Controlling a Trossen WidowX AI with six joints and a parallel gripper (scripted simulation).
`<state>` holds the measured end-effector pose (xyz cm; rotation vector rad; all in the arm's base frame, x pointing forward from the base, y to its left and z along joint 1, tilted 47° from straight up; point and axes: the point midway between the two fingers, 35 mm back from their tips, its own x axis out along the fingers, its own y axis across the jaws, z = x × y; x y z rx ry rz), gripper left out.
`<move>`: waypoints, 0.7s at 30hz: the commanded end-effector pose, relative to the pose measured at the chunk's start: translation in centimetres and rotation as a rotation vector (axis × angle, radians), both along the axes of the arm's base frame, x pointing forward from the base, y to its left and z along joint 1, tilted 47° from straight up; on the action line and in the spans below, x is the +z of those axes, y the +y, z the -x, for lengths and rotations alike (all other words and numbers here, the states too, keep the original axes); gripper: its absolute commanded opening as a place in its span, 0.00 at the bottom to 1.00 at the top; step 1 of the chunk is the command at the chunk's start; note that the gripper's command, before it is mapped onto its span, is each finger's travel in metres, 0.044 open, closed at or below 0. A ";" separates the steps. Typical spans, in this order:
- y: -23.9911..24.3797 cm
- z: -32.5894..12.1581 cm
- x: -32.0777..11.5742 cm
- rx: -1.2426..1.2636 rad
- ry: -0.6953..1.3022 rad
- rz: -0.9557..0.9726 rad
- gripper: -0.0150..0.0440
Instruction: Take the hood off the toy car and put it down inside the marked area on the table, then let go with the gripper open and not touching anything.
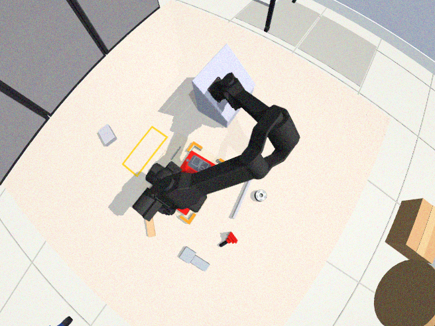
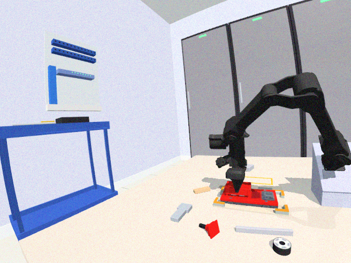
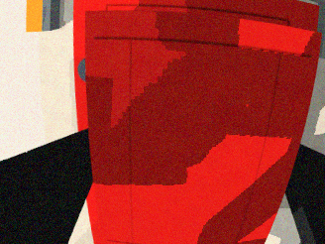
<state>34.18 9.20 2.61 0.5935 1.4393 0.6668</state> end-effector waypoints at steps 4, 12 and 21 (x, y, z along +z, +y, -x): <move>-0.5 -0.1 0.4 -0.002 -0.005 0.003 0.25; -0.8 -0.1 0.7 -0.002 -0.005 0.002 0.25; -1.3 -0.1 1.2 -0.002 -0.005 0.002 0.25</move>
